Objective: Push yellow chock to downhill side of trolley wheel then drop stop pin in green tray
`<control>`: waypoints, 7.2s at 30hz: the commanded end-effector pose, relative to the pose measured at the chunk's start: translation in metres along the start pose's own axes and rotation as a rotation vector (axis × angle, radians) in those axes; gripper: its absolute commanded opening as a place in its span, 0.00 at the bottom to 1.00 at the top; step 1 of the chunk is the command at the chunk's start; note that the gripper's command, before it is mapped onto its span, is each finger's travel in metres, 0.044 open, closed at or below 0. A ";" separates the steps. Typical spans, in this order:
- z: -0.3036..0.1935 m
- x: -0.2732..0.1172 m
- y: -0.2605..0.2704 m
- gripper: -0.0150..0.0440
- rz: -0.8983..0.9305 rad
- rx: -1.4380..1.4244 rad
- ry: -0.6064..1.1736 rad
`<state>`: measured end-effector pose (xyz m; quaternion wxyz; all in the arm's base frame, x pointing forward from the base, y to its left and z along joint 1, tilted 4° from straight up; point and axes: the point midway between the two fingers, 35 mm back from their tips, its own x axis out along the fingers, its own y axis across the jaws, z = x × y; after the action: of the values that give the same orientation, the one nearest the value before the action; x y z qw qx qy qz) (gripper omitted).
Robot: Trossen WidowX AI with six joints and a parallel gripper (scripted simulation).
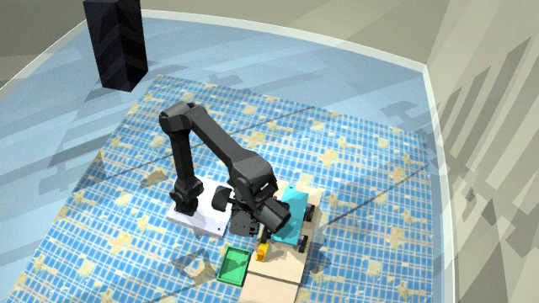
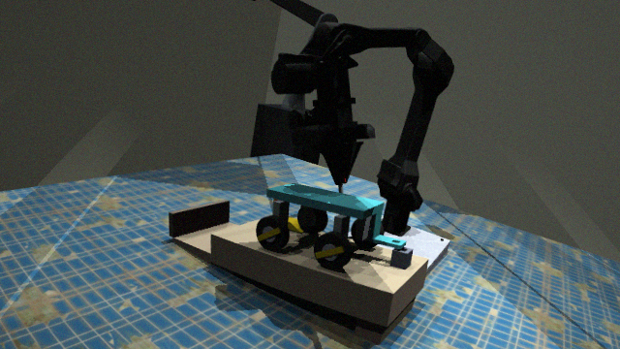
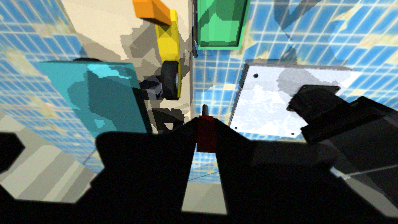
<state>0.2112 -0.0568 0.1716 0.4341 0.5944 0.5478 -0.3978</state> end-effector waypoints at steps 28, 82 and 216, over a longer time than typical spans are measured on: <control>0.104 -0.017 -0.004 0.25 0.003 0.035 -0.020; 0.095 -0.014 -0.005 0.25 0.224 1.464 -0.232; 0.112 0.089 -0.010 0.83 0.377 1.502 -0.362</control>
<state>0.2086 -0.1357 0.0521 0.0590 0.7371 -0.0552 -0.6710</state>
